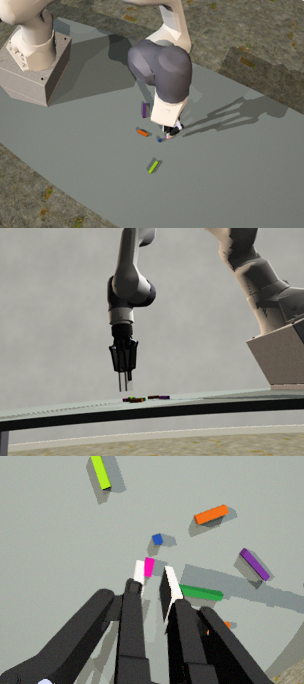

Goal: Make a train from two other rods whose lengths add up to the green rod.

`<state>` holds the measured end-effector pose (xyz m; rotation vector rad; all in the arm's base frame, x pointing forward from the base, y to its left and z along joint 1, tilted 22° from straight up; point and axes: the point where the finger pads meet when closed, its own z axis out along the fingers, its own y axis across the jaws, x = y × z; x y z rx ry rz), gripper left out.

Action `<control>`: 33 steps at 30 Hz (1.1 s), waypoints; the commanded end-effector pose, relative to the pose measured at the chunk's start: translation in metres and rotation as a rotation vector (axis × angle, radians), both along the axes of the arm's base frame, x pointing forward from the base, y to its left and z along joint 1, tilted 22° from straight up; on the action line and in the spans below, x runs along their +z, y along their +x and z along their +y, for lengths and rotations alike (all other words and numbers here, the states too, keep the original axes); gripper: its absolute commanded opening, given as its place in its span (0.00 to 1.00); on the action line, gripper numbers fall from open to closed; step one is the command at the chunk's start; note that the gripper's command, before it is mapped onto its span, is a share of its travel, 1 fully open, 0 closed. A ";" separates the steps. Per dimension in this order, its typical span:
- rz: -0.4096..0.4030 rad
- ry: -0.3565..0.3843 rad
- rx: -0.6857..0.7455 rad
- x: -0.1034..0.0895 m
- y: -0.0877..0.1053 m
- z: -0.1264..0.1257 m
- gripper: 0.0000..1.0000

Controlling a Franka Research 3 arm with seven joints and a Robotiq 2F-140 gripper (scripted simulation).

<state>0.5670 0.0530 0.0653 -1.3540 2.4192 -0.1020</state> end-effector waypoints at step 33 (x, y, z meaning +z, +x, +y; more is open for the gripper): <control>-0.010 -0.003 0.005 -0.014 0.009 0.001 0.15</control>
